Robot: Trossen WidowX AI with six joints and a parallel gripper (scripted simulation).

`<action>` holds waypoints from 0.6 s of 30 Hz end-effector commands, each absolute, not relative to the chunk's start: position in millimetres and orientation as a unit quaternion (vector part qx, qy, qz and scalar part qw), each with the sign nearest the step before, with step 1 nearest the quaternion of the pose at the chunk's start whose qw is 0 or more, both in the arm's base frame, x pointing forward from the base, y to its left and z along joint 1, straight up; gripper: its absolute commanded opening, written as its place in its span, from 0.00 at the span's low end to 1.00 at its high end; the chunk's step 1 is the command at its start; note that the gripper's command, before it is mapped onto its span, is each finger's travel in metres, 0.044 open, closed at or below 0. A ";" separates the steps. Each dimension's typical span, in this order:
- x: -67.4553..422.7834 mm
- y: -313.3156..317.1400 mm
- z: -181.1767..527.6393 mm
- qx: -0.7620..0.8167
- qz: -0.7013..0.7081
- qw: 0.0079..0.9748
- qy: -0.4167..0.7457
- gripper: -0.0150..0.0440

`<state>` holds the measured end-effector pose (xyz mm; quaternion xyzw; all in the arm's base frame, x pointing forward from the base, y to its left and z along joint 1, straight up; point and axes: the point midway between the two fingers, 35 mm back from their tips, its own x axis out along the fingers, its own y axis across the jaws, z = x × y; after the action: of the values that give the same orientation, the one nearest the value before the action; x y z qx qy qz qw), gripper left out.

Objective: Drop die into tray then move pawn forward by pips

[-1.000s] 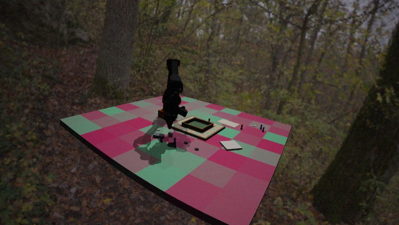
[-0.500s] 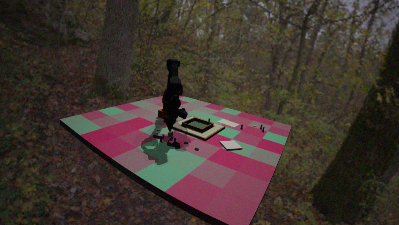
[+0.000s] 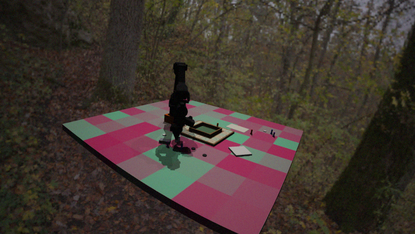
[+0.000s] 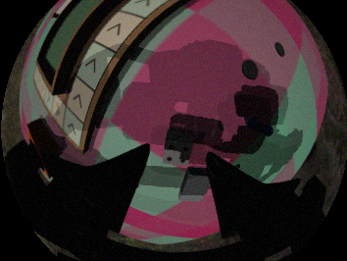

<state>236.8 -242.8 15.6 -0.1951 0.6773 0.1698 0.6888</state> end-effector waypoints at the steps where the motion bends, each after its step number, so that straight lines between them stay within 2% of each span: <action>1: 236.5 -241.8 6.4 -0.191 0.171 0.690 0.677 0.72; 5: 236.4 -241.8 2.5 -0.191 0.171 0.690 0.677 0.72; 12: 236.4 -241.8 2.5 -0.191 0.171 0.690 0.677 0.41; 18: 236.4 -241.8 2.5 -0.191 0.171 0.690 0.677 0.34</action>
<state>236.0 -242.1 3.0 -0.1930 0.6783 0.1712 0.6881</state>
